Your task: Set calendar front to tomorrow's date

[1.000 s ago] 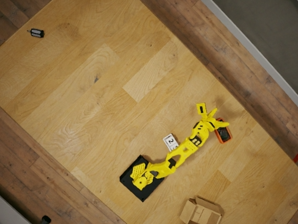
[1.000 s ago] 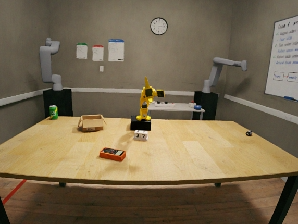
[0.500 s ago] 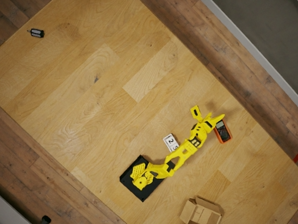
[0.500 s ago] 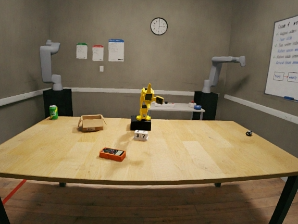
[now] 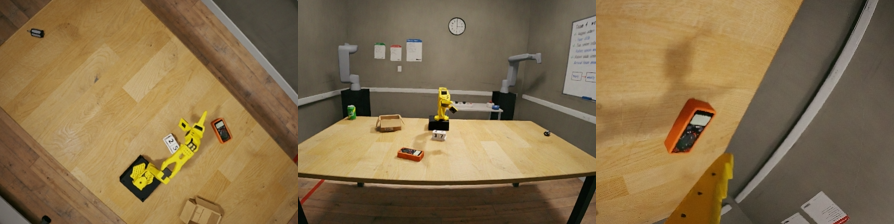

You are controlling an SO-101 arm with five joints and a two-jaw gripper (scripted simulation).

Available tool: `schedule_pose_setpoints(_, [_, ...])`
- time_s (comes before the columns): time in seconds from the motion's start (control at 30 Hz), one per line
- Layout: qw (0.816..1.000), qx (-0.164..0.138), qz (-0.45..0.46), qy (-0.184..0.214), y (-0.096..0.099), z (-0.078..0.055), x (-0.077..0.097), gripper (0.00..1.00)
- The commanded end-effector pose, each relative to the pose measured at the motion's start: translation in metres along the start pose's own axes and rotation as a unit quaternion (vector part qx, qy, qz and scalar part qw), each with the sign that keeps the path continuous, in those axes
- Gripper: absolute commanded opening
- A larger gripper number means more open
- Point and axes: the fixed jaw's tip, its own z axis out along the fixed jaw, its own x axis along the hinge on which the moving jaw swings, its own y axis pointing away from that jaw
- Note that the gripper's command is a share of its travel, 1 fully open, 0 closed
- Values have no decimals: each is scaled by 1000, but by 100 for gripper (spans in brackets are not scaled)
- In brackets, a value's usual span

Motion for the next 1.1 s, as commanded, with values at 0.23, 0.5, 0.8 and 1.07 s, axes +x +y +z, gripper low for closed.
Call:
schedule_pose_setpoints(0.23, [982, -70, -168, -39, 76, -10, -26, 52])
schedule_pose_setpoints(0.5, [944, -130, -283, -105, 133, -21, -50, 41])
schedule_pose_setpoints(0.8, [912, -157, -347, -151, 167, -30, -65, 34])
schedule_pose_setpoints(1.07, [893, -168, -378, -177, 185, -35, -74, 30])
